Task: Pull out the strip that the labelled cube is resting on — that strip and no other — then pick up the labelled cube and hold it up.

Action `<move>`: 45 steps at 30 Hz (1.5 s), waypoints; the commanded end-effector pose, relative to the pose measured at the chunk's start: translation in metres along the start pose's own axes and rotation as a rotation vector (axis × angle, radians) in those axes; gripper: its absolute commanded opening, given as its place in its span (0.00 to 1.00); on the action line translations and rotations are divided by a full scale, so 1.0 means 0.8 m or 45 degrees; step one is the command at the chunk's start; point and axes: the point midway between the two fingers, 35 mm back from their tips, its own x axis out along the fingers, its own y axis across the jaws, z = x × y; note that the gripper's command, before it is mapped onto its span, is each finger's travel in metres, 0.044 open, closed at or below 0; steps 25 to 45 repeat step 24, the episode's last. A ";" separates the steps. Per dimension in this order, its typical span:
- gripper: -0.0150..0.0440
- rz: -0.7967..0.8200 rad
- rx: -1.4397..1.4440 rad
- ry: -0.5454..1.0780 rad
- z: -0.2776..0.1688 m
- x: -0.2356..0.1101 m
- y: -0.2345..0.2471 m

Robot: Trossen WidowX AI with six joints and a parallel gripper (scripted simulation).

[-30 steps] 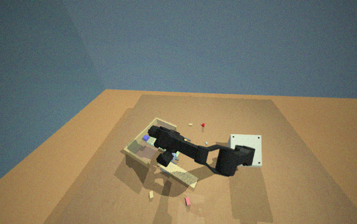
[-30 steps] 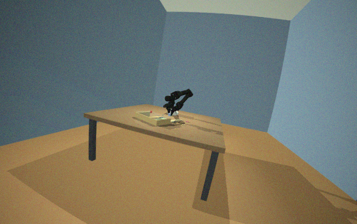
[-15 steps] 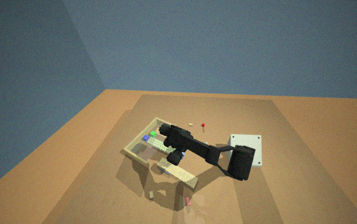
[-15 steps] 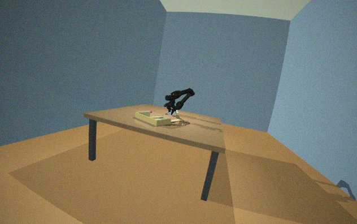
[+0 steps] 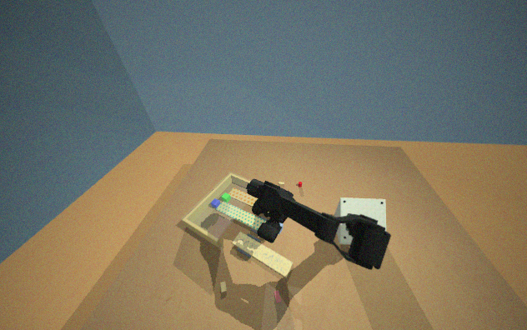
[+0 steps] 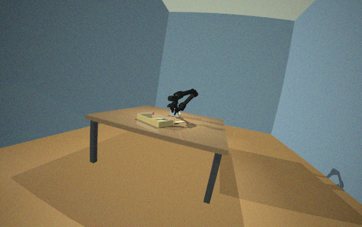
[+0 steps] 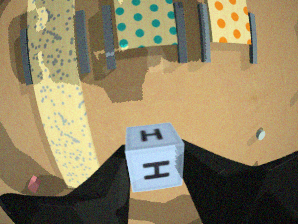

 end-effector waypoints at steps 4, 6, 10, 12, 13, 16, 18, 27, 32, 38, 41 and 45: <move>0.25 -0.004 -0.014 -0.019 0.001 -0.034 0.001; 0.25 -0.004 -0.014 -0.019 0.001 -0.034 0.001; 0.25 -0.004 -0.014 -0.019 0.001 -0.034 0.001; 0.25 -0.004 -0.014 -0.019 0.001 -0.034 0.001; 0.25 -0.004 -0.014 -0.019 0.001 -0.034 0.001; 0.25 -0.004 -0.014 -0.019 0.001 -0.034 0.001; 0.25 -0.004 -0.014 -0.019 0.001 -0.034 0.001; 0.25 -0.004 -0.014 -0.019 0.001 -0.034 0.001; 0.25 -0.004 -0.014 -0.019 0.001 -0.034 0.001; 0.25 -0.004 -0.014 -0.019 0.001 -0.034 0.001; 0.25 -0.004 -0.014 -0.019 0.001 -0.034 0.001; 0.25 -0.004 -0.014 -0.019 0.001 -0.034 0.001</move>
